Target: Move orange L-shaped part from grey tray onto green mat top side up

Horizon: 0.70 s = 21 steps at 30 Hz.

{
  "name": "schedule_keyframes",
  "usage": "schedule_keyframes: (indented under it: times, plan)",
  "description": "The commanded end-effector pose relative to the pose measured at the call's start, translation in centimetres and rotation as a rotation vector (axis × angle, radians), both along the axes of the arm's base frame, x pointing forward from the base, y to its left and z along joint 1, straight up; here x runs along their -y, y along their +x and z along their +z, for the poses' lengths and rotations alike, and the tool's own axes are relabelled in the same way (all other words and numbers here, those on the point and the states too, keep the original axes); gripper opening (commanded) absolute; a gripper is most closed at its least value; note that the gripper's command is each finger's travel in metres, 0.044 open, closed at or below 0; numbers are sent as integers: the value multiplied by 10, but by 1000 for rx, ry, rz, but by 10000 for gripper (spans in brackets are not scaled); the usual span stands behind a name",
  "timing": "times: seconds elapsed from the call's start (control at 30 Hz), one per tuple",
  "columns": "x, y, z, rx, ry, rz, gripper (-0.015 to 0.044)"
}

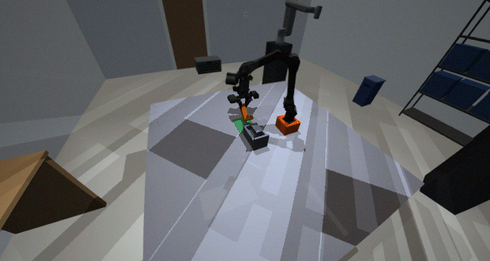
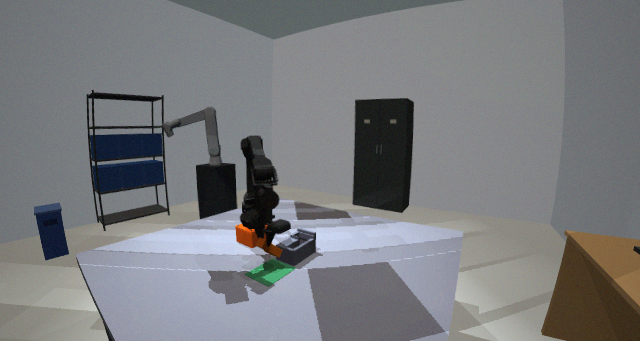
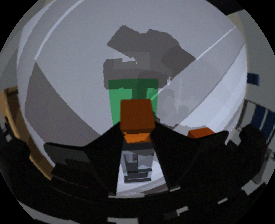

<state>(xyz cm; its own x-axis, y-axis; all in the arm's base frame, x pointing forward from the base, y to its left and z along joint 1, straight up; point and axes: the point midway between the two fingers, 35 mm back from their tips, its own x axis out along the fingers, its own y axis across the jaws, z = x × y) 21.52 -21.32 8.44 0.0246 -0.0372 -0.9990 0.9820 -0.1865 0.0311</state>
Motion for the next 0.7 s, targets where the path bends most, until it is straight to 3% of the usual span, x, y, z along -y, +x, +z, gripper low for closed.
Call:
schedule_keyframes:
  times: [0.0,0.67]
  plan:
    - [-2,-1,-9,-6,11,5,0]
    - [-1,-1,-40,-6,11,5,0]
